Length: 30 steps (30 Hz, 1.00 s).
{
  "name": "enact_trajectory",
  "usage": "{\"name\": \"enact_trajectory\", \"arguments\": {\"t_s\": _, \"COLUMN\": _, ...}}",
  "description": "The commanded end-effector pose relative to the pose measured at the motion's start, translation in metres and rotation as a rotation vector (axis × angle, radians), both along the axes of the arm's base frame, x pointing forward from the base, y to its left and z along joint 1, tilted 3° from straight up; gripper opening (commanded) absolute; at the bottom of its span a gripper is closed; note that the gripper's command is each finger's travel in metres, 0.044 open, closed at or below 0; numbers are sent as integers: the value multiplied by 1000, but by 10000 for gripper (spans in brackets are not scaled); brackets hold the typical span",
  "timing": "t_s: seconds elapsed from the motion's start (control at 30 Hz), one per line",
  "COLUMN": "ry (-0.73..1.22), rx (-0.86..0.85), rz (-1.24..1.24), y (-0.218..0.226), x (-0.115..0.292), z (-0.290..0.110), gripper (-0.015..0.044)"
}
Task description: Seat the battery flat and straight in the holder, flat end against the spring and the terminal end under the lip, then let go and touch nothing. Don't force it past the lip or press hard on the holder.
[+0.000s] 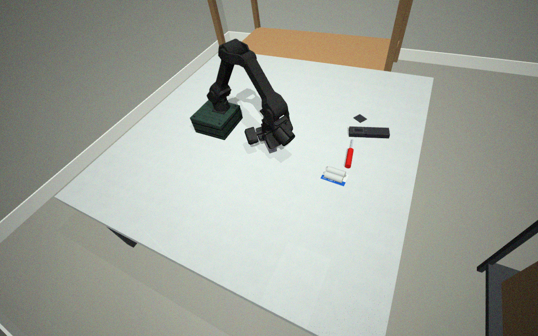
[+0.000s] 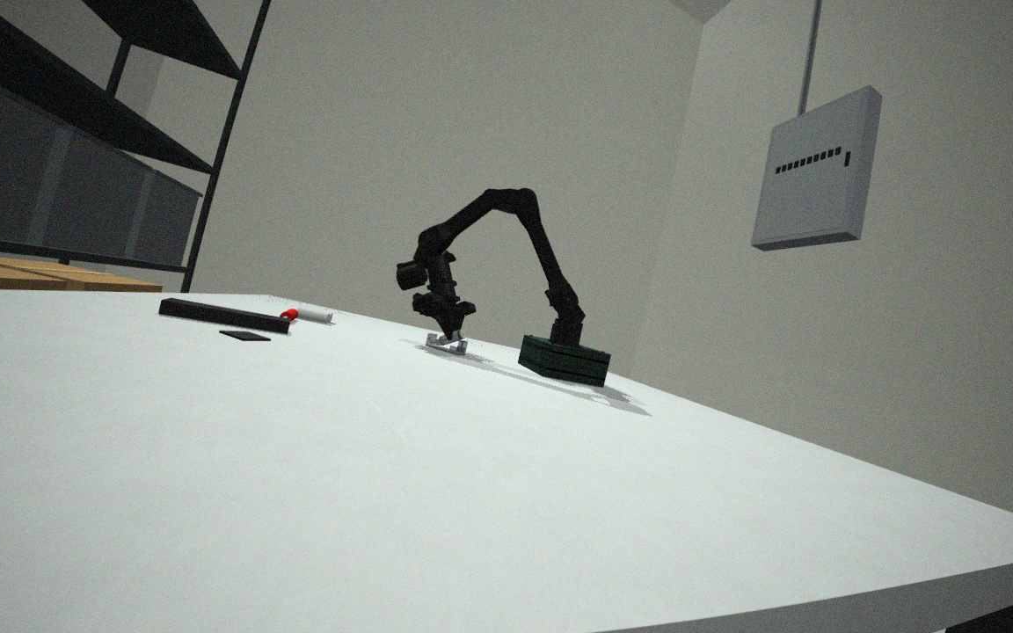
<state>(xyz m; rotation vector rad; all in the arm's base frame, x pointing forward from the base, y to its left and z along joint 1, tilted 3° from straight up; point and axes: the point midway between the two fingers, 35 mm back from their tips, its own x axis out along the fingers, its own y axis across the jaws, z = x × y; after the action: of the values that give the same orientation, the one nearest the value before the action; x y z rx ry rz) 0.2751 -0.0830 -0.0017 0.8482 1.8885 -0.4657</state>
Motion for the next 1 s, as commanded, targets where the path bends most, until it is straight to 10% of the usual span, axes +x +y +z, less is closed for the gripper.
{"name": "enact_trajectory", "arguments": {"t_s": 0.0, "ry": 10, "rx": 18, "rz": 1, "y": 0, "x": 1, "z": -2, "gripper": 80}}
{"name": "enact_trajectory", "arguments": {"t_s": 0.97, "ry": 15, "rx": 16, "rz": 5, "y": -14, "x": 15, "z": -4, "gripper": 80}}
